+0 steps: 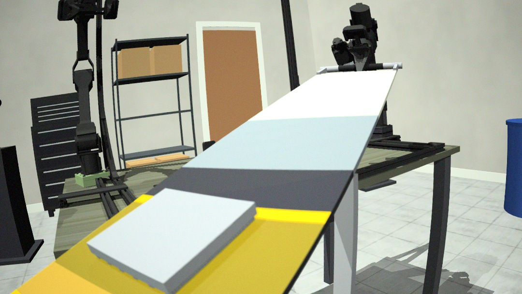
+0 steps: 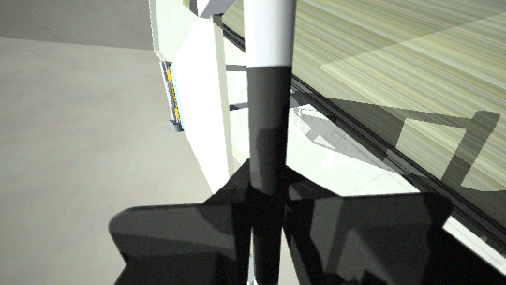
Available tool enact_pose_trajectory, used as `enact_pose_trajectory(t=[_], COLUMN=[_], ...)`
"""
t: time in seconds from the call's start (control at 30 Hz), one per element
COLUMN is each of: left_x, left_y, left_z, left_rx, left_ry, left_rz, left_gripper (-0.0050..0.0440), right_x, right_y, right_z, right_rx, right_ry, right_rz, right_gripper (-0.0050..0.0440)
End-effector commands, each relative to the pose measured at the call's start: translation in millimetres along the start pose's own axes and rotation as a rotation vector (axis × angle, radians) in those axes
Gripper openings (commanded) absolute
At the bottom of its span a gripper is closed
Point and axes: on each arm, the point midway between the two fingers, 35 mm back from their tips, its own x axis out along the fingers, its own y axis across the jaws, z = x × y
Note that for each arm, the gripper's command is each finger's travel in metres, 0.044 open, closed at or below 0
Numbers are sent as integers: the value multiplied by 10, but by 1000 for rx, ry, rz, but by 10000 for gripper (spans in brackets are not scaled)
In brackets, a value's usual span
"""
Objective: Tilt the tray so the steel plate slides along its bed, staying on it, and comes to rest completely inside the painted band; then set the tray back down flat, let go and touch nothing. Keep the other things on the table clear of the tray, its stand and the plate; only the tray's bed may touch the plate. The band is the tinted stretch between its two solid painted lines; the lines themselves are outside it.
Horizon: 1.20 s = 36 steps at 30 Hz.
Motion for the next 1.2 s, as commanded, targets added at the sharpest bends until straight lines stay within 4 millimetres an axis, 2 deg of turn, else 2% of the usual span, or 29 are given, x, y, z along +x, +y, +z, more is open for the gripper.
enact_pose_trajectory(t=[0.0,1.17], left_x=[-106,-161], left_y=[181,302], left_z=[-5,-4], left_rx=[1,1], left_ry=[3,3], left_rz=[61,107], left_gripper=[0,0], right_x=[-1,-1], right_y=[2,2], right_z=[-1,-1], right_rx=[-2,-2], right_ry=[0,0], right_rz=[2,2], right_gripper=[440,440])
